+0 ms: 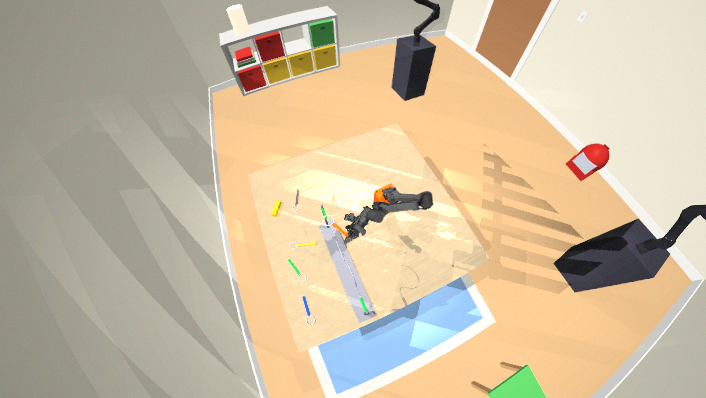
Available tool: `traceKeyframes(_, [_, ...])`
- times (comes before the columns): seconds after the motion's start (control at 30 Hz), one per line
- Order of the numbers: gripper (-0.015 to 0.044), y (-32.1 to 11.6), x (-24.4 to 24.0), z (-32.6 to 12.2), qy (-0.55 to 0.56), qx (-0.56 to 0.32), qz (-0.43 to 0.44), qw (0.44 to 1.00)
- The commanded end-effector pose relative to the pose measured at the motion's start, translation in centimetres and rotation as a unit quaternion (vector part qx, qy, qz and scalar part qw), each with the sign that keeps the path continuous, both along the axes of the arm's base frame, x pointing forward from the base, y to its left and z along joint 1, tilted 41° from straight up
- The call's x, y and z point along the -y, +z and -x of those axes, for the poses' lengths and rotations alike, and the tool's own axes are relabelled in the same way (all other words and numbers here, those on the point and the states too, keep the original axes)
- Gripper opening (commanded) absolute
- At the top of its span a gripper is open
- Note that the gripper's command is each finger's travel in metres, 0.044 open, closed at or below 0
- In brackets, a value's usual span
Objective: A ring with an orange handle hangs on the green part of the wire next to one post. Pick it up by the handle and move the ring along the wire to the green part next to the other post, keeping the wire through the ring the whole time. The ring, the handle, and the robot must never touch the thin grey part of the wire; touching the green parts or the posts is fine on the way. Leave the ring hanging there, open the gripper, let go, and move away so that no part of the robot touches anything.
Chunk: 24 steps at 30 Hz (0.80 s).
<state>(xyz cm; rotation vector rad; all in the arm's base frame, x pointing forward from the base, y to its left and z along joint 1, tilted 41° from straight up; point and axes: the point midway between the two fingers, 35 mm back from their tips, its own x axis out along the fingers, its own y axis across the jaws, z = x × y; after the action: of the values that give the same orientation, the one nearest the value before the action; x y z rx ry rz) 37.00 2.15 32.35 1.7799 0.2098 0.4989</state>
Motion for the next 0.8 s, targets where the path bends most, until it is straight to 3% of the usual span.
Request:
traceKeyframes(0.0, [-0.0150,0.4,0.2,0.0,-0.001,0.001,-0.043,0.999])
traceKeyframes(0.77, [-0.0150,3.2,1.9,0.1,-0.003,0.014,-0.285,0.958])
